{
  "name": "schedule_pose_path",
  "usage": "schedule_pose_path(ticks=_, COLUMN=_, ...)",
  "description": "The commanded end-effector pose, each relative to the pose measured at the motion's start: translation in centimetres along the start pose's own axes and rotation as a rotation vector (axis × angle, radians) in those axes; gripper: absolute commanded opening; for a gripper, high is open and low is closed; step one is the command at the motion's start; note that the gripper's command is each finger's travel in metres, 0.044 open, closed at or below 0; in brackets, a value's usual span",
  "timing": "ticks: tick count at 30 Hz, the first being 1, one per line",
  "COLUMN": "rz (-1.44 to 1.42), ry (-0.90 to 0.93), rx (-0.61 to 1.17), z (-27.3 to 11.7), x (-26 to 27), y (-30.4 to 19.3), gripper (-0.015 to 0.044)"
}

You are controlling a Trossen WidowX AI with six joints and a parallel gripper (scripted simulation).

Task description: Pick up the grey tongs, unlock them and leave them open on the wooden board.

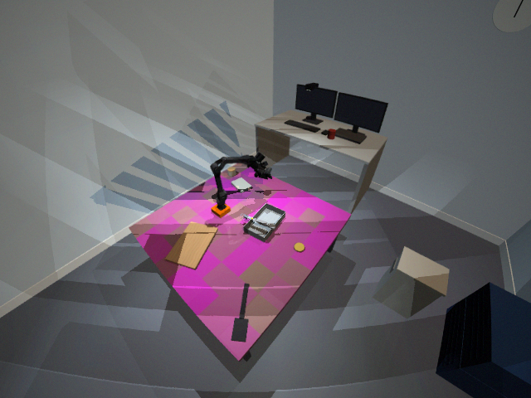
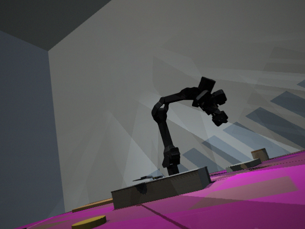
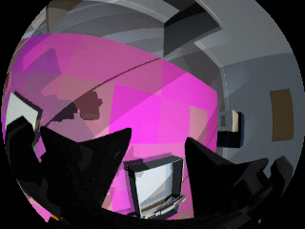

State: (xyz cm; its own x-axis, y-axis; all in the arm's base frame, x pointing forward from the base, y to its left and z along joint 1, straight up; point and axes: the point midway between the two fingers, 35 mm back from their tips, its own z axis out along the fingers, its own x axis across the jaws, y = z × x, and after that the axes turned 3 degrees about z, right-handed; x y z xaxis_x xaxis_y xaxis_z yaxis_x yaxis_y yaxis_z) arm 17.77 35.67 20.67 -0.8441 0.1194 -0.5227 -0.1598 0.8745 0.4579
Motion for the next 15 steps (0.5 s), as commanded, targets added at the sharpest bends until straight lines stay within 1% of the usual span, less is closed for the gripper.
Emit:
schedule_pose_path(ticks=1, rz=-0.363, ry=0.056, rx=0.258, z=3.2, x=-3.2, y=-6.2, gripper=0.026)
schedule_pose_path(ticks=9, rz=-0.709, ry=0.245, rx=0.459, z=4.9, x=-5.8, y=-12.6, gripper=0.026)
schedule_pose_path(ticks=15, rz=-0.918, ry=0.446, rx=0.546, z=5.3, x=-7.2, y=-17.6, gripper=0.026)
